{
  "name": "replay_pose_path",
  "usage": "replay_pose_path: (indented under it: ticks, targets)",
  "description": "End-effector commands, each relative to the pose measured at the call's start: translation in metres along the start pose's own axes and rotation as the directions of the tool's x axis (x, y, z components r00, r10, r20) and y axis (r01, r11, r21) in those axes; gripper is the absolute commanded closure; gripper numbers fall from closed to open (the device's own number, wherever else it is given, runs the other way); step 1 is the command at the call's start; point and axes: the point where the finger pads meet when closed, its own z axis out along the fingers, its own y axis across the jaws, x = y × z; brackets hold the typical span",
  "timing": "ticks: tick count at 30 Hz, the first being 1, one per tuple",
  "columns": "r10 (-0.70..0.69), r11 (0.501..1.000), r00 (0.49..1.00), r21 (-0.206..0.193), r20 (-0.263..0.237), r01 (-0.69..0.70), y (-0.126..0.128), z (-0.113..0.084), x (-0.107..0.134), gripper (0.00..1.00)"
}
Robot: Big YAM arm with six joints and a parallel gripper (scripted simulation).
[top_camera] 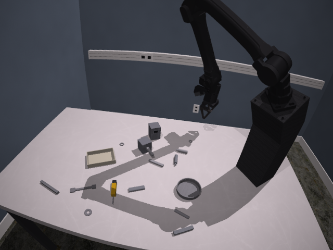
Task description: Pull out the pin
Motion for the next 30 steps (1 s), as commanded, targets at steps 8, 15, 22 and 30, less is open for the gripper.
replay_pose_path:
  ticks: [8, 15, 22, 30]
  targets:
    - [0.000, 1.000, 1.000, 0.003, 0.006, 0.000, -0.0013, -0.0022, -0.0025, 0.00]
    - [0.000, 1.000, 1.000, 0.003, 0.006, 0.000, -0.0013, -0.0022, -0.0025, 0.00]
    - [0.000, 1.000, 1.000, 0.003, 0.006, 0.000, -0.0013, -0.0022, -0.0025, 0.61]
    - [0.000, 1.000, 1.000, 0.003, 0.006, 0.000, -0.0013, -0.0022, -0.0025, 0.61]
